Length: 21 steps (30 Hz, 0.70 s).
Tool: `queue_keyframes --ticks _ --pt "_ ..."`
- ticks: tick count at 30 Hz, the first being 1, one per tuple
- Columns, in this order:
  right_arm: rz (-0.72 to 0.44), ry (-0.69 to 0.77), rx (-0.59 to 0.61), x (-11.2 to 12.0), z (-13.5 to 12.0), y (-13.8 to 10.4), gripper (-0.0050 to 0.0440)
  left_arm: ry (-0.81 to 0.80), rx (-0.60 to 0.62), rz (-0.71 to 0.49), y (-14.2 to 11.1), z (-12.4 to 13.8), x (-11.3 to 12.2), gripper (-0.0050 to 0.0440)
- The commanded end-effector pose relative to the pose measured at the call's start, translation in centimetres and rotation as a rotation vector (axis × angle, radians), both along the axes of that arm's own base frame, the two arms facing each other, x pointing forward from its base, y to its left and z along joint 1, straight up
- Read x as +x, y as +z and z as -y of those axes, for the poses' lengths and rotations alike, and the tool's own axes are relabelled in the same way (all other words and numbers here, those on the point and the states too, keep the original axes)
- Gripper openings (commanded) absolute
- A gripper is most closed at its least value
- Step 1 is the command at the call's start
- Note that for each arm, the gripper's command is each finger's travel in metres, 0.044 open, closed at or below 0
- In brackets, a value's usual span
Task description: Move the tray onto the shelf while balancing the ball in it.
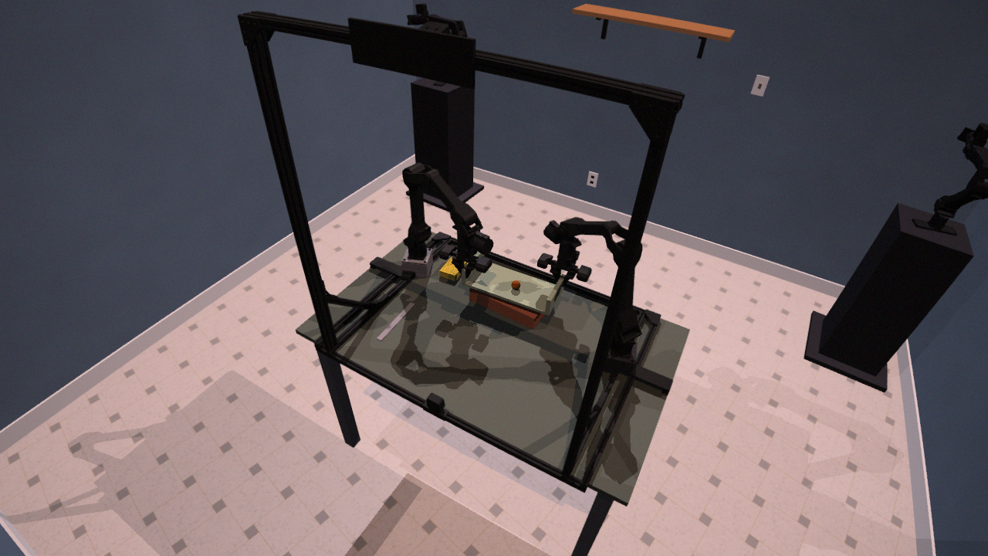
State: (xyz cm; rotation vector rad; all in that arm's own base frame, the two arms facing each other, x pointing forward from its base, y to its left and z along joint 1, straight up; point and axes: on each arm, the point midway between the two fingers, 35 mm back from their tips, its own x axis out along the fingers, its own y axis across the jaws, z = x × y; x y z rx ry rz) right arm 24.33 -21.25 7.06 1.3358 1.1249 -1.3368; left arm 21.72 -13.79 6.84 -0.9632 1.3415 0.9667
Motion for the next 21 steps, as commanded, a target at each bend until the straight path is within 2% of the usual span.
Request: queue_keyframes --ticks 1,21 --pt "-0.002 0.002 -0.001 0.01 0.34 0.17 0.002 0.002 -0.005 0.002 0.11 -0.24 0.04 0.002" --pt "-0.002 0.002 -0.004 0.01 0.32 -0.33 0.002 0.002 -0.003 0.002 -0.4 -0.22 0.03 0.002"
